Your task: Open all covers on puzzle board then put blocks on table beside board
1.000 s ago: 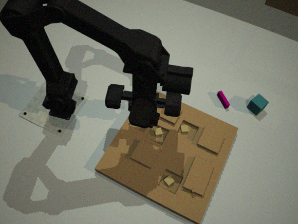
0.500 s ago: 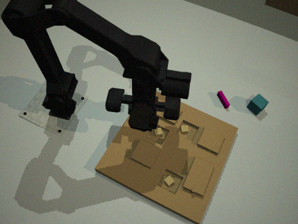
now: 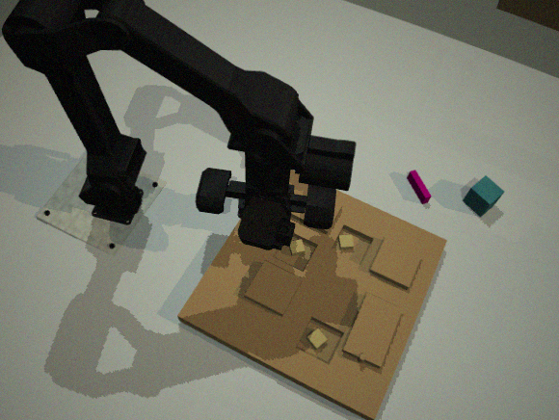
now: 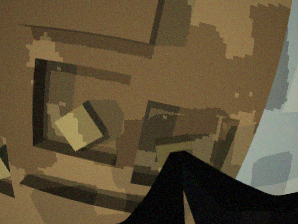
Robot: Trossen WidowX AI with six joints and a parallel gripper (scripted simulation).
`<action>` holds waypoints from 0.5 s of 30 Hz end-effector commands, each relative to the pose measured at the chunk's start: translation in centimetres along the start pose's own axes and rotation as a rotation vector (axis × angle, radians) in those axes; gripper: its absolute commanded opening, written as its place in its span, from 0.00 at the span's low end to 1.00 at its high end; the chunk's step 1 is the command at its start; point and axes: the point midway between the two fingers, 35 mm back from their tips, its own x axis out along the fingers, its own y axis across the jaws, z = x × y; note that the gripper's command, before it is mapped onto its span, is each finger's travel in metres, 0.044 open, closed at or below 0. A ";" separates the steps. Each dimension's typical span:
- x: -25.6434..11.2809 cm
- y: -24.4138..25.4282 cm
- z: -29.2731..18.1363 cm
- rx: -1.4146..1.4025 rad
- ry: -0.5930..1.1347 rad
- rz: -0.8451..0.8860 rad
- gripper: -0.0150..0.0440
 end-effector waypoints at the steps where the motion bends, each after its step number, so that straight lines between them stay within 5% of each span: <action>1: 0.2 -0.4 0.3 -0.004 -0.003 -0.002 0.25; 15: 0.3 -0.5 0.4 -0.050 -0.003 -0.002 0.25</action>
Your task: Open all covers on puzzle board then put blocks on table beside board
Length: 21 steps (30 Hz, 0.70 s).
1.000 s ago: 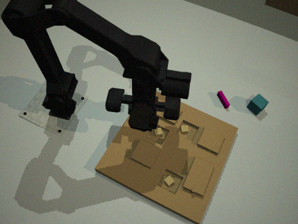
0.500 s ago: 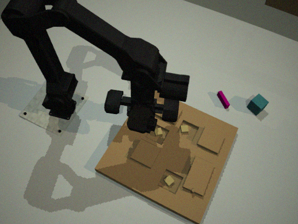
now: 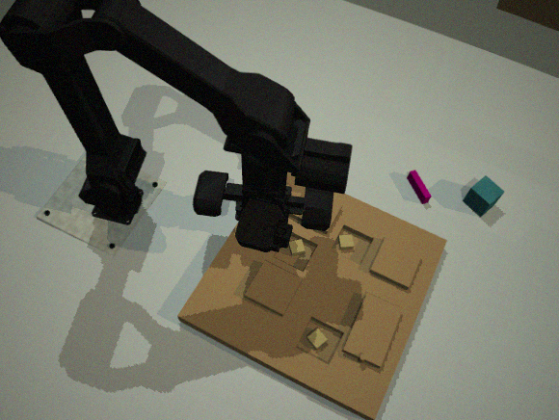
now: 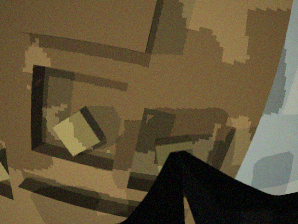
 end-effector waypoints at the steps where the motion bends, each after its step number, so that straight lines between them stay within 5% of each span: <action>1: 0.1 -0.2 0.0 -0.085 -0.002 -0.006 0.25; 16: 0.1 -0.2 0.1 -1.429 0.002 -0.006 0.25; 21: 0.1 -0.1 0.1 -1.563 0.003 -0.006 0.25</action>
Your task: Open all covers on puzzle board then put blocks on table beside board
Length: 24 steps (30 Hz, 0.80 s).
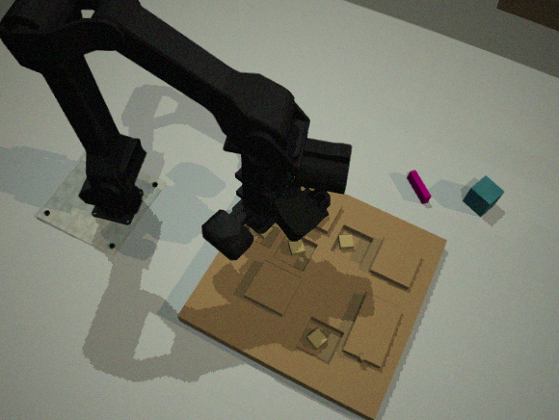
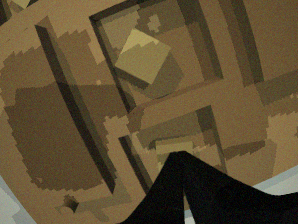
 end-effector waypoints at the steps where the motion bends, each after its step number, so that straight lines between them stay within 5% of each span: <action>1: 0.1 -0.1 0.0 -0.576 0.005 -0.004 0.25; 8: 0.0 -0.1 0.0 -0.686 0.006 -0.004 0.25; 19: -1.3 0.1 -0.1 -1.690 0.007 0.000 0.25; 24: -1.4 0.1 -0.1 -1.757 0.007 0.000 0.25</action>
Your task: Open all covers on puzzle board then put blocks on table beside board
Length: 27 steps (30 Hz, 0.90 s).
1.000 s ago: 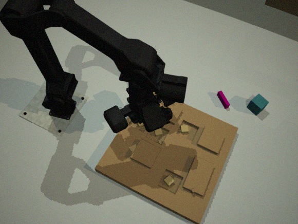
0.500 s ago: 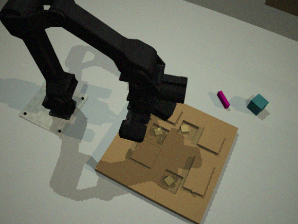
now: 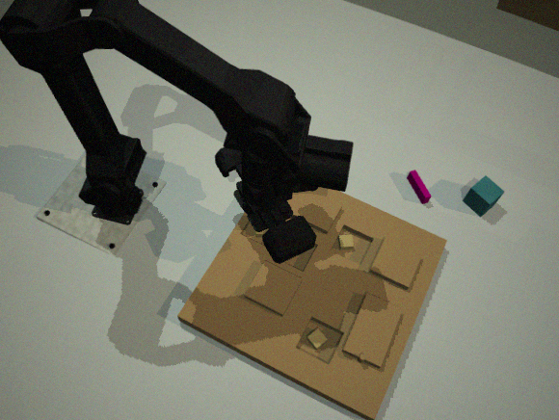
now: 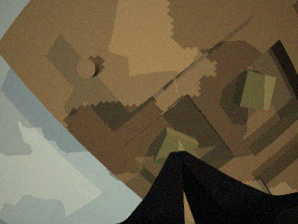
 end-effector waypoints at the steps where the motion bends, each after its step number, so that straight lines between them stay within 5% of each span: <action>1: -0.1 0.0 0.0 -0.005 0.000 0.000 0.30; 6: -1.4 -0.1 0.1 -0.134 0.000 -0.001 0.50; 20: -5.7 0.0 0.1 -0.533 0.001 -0.002 0.50; 27: -5.7 0.0 0.1 -0.371 0.001 -0.002 0.50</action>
